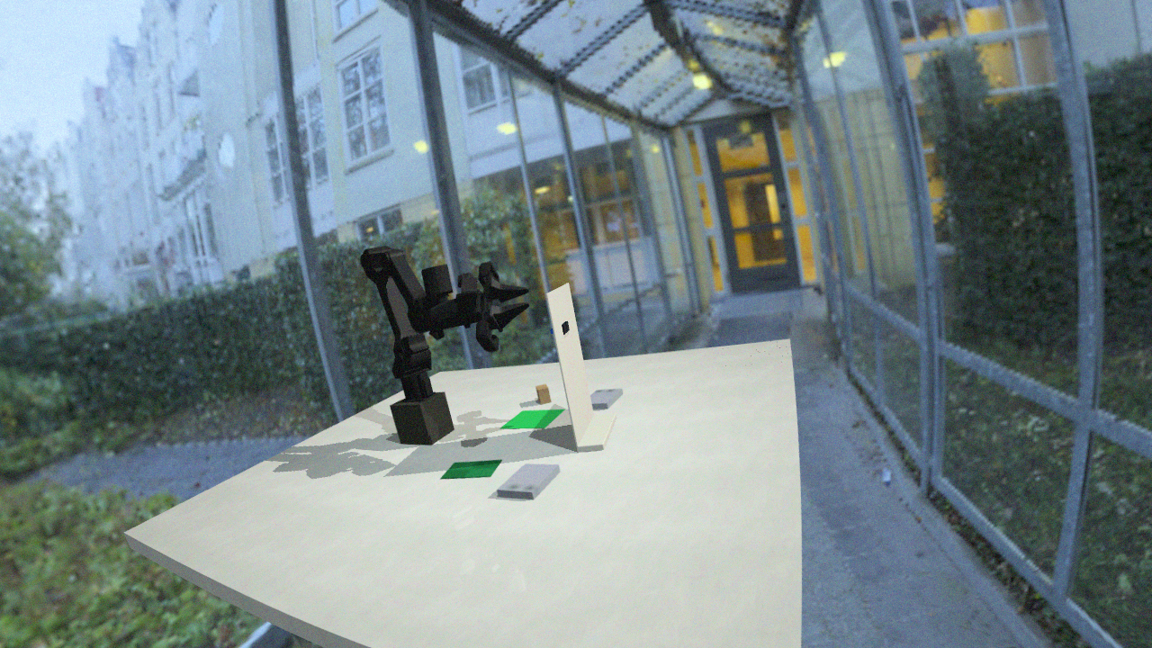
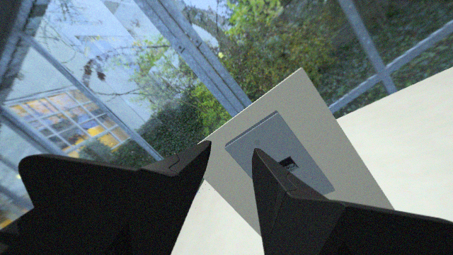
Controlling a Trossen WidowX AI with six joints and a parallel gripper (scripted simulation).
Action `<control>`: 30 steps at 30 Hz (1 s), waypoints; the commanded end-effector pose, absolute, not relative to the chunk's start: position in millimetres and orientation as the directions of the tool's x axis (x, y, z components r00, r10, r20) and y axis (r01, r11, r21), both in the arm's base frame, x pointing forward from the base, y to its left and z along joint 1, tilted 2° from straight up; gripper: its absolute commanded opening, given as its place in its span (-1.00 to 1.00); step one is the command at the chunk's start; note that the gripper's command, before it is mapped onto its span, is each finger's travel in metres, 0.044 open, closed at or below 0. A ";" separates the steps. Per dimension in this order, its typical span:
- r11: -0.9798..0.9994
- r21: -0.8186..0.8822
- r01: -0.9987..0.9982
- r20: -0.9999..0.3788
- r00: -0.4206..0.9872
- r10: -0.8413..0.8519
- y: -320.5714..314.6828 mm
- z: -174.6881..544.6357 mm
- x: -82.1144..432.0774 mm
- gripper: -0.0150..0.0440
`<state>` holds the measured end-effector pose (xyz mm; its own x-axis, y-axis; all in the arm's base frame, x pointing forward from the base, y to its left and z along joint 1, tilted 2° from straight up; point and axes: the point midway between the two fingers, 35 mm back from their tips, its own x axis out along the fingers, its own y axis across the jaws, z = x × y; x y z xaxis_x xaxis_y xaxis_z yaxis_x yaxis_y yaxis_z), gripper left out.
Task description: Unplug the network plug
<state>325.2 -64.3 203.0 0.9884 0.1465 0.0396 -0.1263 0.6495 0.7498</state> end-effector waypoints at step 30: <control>-0.021 1.000 -0.003 0.009 0.951 0.308 -66.3 128.1 272.3 0.04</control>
